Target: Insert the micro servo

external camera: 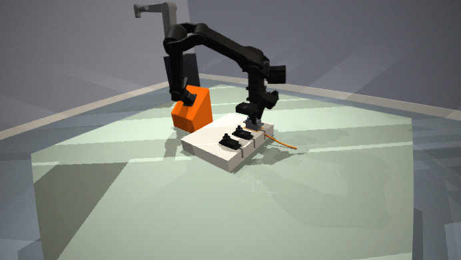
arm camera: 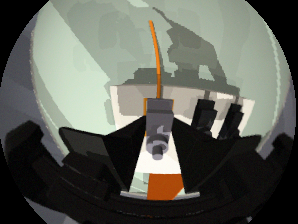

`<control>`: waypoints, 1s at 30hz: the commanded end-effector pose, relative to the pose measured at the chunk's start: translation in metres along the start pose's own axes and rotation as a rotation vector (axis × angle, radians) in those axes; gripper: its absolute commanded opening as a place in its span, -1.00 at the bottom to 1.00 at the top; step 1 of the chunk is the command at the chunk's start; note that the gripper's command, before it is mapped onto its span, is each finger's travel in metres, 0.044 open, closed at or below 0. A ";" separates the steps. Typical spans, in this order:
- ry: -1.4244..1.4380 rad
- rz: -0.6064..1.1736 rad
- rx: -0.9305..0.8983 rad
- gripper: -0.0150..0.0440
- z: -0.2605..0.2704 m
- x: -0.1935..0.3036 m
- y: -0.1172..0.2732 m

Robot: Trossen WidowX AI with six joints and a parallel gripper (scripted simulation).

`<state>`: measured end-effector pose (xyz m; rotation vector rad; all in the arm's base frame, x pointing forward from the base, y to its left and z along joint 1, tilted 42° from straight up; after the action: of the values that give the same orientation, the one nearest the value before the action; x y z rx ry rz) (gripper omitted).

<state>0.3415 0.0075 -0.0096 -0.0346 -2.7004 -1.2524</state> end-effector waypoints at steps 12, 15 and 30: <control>0.005 0.000 0.005 -0.49 0.000 0.001 -0.012; 0.005 0.000 0.005 -0.49 0.000 0.001 -0.015; 0.005 0.000 0.005 -0.14 0.000 0.001 -0.020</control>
<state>0.3393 -0.0053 -0.0247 -0.0342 -2.6997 -1.2495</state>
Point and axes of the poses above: the point midway between the two fingers, 35 mm back from their tips, its own y axis back along the fingers, its own z axis across the jaws, x = y × z, the point moved 5 cm from there along y, back along the fingers, and after that the axes turned 15 degrees about y, right-handed, at the moved point
